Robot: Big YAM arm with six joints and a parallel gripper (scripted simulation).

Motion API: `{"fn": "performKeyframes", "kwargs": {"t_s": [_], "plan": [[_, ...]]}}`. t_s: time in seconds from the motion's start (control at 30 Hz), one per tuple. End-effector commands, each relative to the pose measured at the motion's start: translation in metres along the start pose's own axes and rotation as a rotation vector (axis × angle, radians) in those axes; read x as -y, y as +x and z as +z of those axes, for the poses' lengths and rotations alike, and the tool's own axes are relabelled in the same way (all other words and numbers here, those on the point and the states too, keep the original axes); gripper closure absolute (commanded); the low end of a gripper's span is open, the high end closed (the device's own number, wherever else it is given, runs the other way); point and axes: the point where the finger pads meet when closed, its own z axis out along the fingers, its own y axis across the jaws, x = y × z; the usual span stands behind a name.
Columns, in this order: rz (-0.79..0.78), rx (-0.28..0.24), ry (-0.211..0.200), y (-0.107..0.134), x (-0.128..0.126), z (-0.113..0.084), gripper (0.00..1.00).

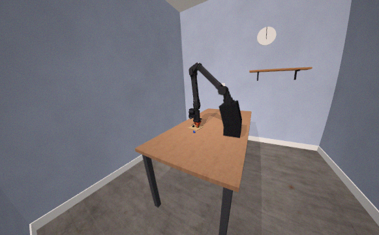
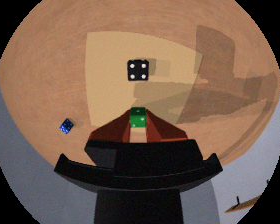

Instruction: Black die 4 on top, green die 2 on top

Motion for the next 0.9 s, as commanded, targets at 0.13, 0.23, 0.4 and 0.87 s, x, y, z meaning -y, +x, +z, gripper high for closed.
{"fn": "performKeyframes", "kwargs": {"t_s": [0.13,0.23,0.4,0.87], "plan": [[-0.018,0.019,-0.002,-0.0072,-0.0029,-0.0007,0.82],[-0.018,0.019,-0.002,-0.0072,-0.0029,-0.0007,0.82],[-0.018,0.019,-0.002,-0.0072,-0.0029,-0.0007,0.74],[-0.018,0.019,-0.002,-0.0072,-0.0029,-0.0007,0.67]]}}
